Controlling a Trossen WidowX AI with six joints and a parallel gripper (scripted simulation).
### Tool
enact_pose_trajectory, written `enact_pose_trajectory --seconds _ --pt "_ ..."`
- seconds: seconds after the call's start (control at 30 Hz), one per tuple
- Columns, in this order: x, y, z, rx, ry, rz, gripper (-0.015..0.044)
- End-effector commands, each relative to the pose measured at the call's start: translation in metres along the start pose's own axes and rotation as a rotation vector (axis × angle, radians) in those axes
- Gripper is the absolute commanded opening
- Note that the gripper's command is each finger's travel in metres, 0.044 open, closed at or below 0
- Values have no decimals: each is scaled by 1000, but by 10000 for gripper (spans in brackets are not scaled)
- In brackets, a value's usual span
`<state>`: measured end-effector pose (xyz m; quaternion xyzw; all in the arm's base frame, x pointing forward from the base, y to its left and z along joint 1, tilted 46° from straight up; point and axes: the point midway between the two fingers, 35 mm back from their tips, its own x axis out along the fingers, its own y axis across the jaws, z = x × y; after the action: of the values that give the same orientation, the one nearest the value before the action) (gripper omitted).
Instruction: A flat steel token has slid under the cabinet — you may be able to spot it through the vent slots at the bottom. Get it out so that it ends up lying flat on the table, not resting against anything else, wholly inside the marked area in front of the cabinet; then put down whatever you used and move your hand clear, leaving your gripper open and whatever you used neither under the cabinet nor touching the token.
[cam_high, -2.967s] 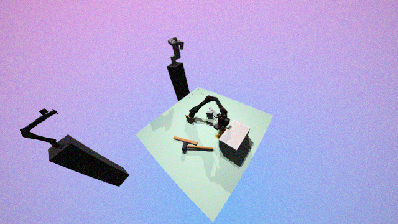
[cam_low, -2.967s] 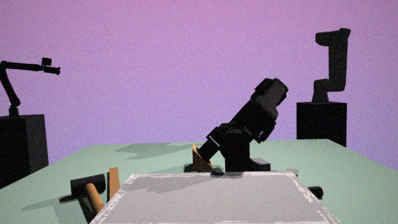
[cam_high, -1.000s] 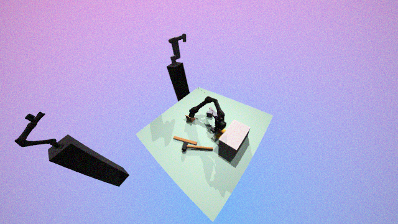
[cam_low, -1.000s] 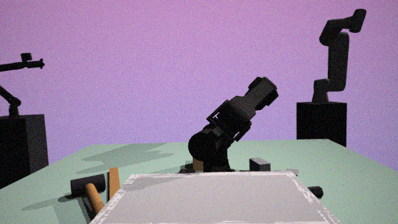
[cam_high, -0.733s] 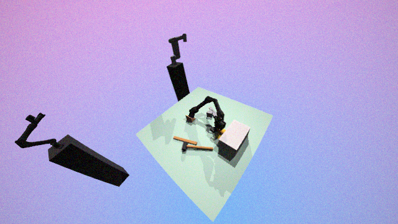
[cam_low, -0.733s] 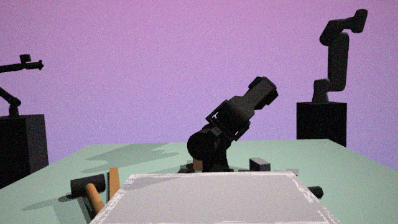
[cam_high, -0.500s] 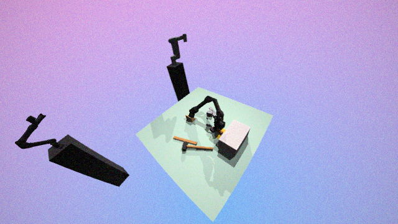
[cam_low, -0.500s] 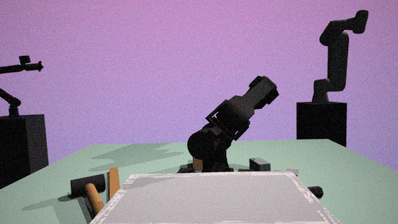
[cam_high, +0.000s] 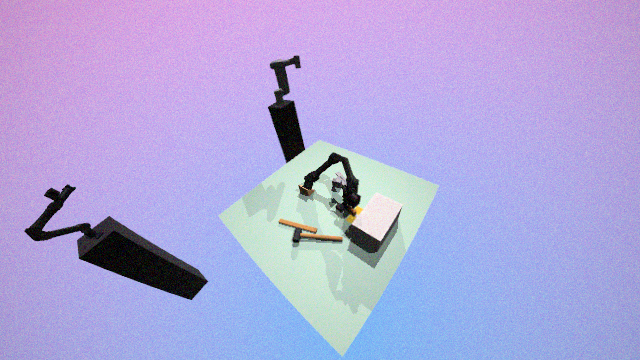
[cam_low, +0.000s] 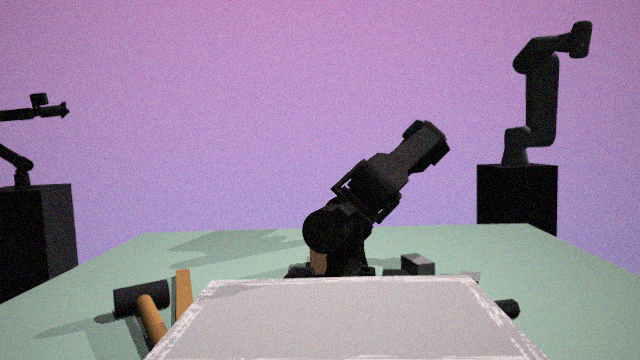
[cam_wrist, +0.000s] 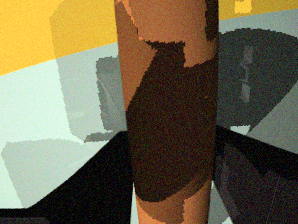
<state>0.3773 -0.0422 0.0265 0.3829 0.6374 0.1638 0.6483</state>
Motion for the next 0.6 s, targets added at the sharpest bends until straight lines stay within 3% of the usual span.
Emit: enact_pose_trajectory --seconds 0.0,0.57 --pt "1 1 -5 -6 3 -1 0" --pt "1 0 -21 -5 4 -1 0"
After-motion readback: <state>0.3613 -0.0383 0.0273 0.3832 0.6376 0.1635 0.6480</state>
